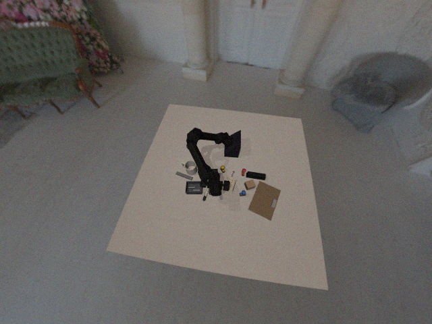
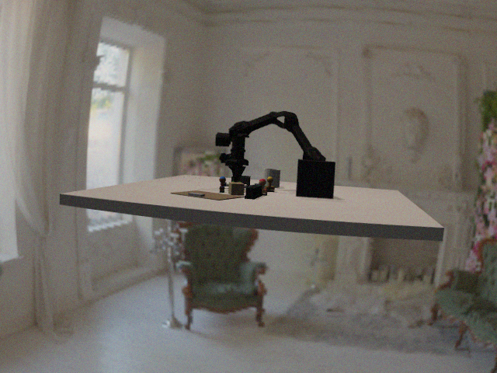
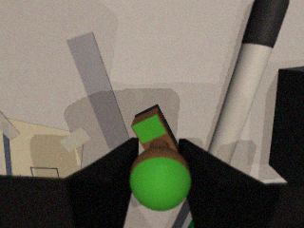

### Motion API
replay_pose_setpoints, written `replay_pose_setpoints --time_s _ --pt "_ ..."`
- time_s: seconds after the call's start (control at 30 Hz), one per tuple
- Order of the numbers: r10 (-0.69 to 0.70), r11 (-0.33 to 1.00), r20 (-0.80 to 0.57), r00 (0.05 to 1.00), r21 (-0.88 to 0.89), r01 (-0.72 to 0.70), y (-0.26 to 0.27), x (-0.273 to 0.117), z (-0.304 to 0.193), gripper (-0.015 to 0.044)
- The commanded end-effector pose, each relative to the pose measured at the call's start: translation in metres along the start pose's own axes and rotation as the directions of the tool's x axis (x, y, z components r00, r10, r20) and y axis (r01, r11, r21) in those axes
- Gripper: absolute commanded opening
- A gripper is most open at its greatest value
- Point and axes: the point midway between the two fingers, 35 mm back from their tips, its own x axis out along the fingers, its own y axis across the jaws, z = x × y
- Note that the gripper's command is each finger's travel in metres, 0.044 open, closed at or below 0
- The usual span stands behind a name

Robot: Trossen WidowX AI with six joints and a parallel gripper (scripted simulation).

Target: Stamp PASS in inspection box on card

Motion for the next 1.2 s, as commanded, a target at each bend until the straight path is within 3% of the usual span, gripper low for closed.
replay_pose_setpoints --time_s 0.0,1.17 --pt "0.004 1.000 0.002 1.000 0.007 -0.004 0.000 -0.003 0.001 0.0000" --pt "0.008 1.000 0.002 1.000 0.006 -0.008 0.001 -0.020 0.002 0.0000"
